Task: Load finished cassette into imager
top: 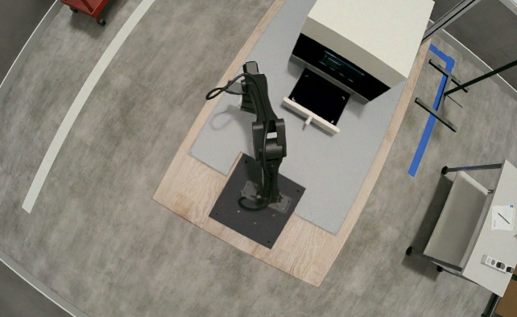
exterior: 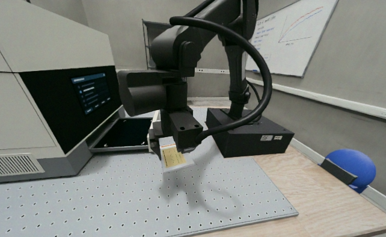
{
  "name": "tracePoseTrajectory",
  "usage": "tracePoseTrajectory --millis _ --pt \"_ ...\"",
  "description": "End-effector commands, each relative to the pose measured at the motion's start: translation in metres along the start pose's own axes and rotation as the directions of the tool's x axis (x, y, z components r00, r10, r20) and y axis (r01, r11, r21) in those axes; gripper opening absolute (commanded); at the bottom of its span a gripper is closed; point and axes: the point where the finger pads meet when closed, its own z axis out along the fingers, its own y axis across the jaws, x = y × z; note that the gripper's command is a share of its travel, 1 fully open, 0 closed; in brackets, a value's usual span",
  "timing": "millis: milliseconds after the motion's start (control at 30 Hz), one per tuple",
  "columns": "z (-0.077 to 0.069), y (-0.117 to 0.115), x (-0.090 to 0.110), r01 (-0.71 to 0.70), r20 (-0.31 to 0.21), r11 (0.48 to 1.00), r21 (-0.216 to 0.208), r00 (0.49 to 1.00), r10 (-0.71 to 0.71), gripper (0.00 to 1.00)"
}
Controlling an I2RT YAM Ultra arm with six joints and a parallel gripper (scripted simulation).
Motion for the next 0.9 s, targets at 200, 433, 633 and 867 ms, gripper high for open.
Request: tracePoseTrajectory --millis 200,433,633,867 --pt "-0.032 -0.004 -0.006 -0.001 0.023 1.0 0.03 1.0 0.0 0.0" --pt "-0.037 -0.004 -0.006 -0.001 0.023 1.0 0.03 1.0 0.0 0.0" --pt "-0.036 -0.004 -0.006 -0.001 0.023 1.0 0.029 1.0 0.0 0.0" --pt "-0.036 -0.004 -0.006 -0.001 0.023 1.0 0.029 1.0 0.0 0.0"
